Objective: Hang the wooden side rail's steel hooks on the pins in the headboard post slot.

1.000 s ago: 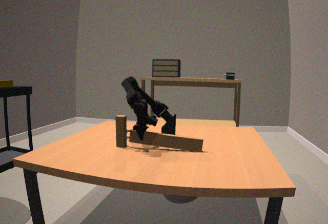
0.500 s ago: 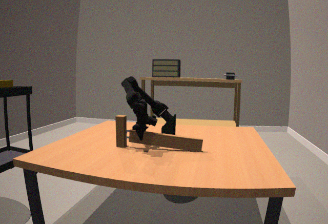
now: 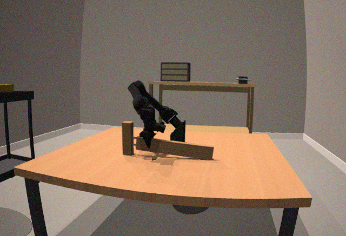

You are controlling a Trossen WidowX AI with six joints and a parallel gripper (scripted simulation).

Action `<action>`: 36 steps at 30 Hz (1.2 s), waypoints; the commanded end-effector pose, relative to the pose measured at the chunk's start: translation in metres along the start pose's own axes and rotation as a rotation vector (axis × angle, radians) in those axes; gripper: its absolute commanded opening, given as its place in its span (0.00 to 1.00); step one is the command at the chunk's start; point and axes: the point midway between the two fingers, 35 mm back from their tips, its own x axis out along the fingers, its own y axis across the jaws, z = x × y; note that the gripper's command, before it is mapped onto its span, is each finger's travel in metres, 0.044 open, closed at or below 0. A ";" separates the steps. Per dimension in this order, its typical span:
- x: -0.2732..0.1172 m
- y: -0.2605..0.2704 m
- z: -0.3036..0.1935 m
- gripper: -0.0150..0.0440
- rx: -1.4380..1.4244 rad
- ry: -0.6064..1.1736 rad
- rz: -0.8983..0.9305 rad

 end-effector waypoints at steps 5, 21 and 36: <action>-0.002 0.000 -0.002 0.25 -0.004 0.001 -0.005; -0.002 -0.001 -0.003 0.25 -0.004 0.001 -0.005; -0.002 0.000 -0.005 0.25 -0.004 0.001 -0.005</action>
